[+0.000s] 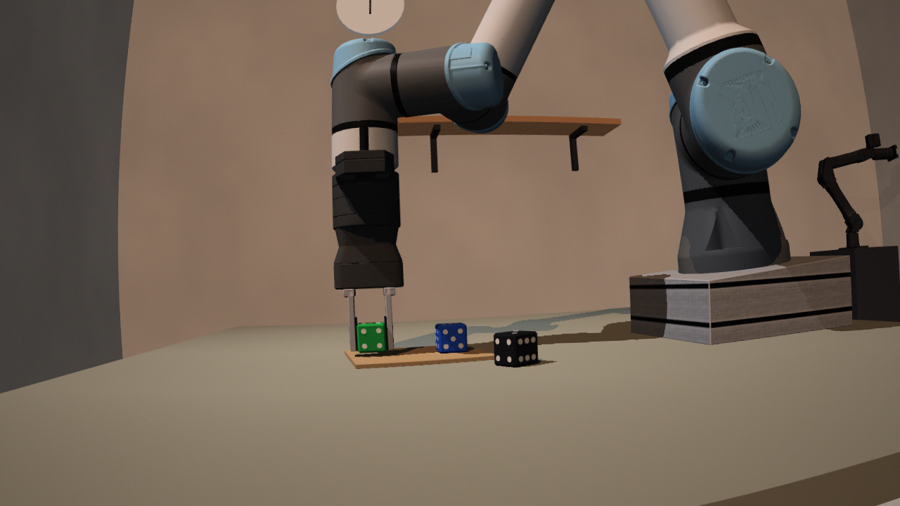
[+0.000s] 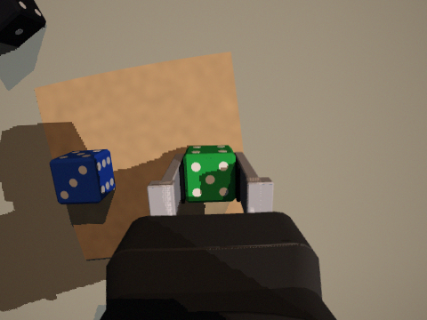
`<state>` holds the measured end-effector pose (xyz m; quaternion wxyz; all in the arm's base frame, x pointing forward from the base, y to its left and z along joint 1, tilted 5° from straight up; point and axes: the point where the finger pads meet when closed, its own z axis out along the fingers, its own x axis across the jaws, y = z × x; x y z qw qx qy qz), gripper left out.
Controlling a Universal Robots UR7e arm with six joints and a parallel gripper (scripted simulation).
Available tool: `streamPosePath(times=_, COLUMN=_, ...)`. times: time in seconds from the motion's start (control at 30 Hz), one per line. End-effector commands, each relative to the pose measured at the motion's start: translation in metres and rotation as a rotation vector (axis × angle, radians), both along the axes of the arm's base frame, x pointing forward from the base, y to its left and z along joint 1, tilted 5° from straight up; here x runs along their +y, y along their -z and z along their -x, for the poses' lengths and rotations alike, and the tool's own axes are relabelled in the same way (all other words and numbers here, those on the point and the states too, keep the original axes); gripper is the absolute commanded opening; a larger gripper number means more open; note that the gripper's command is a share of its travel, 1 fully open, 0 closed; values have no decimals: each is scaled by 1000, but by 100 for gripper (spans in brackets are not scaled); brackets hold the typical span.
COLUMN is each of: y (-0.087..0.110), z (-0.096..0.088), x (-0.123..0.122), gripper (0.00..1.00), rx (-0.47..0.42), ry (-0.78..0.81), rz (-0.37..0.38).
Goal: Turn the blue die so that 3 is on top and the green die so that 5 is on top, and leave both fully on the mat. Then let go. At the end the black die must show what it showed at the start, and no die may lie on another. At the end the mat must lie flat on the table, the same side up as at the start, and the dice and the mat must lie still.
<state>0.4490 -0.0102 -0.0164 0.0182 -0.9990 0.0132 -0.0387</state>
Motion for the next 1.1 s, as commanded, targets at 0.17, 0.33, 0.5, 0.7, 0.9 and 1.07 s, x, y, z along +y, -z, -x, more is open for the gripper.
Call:
streamPosePath(times=0.17, y=0, z=0, x=0, gripper=57, rx=-1, ry=0, rz=0)
streamPosePath(times=0.33, y=0, z=0, x=0, gripper=57, rx=-1, ry=0, rz=0)
streamPosePath(times=0.5, y=0, z=0, x=0, gripper=57, rx=-1, ry=0, rz=0)
streamPosePath(times=0.7, y=1, z=-1, x=0, gripper=57, rx=-1, ry=0, rz=0)
streamPosePath(times=0.9, y=2, z=-1, x=0, gripper=57, rx=-1, ry=0, rz=0)
streamPosePath(times=1.07, y=3, z=-1, x=0, gripper=57, rx=-1, ry=0, rz=0)
